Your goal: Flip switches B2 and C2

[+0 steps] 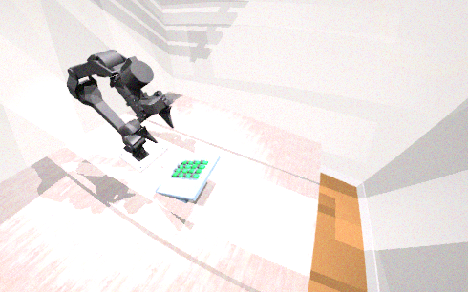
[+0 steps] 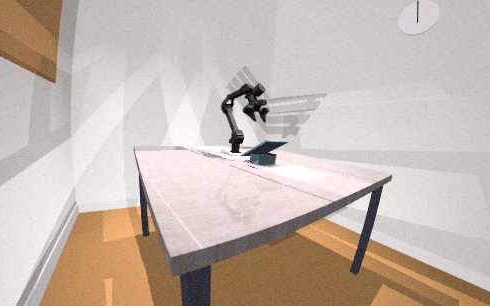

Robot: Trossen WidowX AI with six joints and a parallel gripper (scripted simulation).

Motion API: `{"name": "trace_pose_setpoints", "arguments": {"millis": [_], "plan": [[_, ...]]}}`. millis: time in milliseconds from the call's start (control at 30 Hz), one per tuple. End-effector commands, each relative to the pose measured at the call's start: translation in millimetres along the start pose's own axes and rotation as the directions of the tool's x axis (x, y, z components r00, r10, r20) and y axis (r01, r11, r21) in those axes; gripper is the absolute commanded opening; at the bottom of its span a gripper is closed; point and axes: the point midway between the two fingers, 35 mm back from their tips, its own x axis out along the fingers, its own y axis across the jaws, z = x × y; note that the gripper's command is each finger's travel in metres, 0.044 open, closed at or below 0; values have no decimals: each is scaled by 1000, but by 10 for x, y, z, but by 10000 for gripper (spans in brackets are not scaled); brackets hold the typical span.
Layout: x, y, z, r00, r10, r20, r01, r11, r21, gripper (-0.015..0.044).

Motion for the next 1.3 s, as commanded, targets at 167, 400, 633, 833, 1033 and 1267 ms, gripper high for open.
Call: {"name": "trace_pose_setpoints", "arguments": {"millis": [167, 400, 633, 833, 1033, 1267], "plan": [[887, 43, 227, 1000, -23, -7, 23, 1000, -14, 242], [930, 46, 230, 1000, -24, -7, 24, 1000, -15, 59], [1278, 37, 237, 999, -25, -32, 24, 1000, -15, 0], [1278, 37, 237, 999, -25, -32, 24, 1000, -15, 0], [1377, 35, 235, 999, -25, -32, 24, 1000, -15, 0], [1413, 34, 236, 999, -25, -31, 25, 1000, -15, 0]]}}
